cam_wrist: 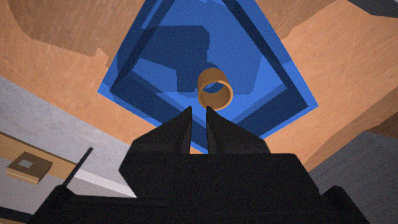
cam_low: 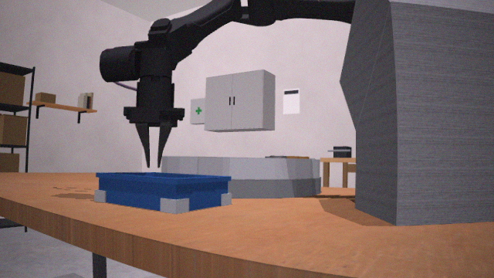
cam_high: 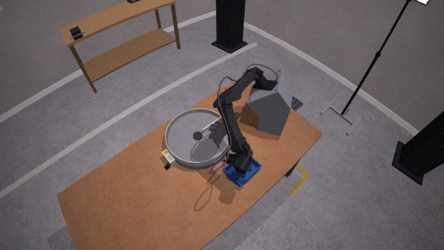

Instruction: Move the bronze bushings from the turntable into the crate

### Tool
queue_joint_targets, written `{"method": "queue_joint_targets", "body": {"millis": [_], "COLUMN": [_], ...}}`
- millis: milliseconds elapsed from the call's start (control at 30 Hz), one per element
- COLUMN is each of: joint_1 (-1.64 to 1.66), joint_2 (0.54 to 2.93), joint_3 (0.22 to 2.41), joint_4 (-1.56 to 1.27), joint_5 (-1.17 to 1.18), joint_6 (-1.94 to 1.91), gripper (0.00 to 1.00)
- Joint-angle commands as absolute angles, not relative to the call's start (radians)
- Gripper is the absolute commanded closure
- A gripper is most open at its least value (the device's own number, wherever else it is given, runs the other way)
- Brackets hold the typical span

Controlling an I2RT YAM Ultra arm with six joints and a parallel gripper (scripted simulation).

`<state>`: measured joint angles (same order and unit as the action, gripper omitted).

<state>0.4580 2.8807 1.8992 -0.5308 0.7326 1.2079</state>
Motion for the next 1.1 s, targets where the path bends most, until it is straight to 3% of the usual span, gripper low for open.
{"method": "queue_joint_targets", "body": {"millis": [0, 1067], "joint_1": [0.511, 0.568], "joint_2": [2.816, 2.744], "joint_3": [1.9, 1.884], "joint_4": [-0.573, -0.688], "joint_5": [0.748, 0.751], "joint_6": [1.249, 1.33], "gripper": [0.84, 0.84]}}
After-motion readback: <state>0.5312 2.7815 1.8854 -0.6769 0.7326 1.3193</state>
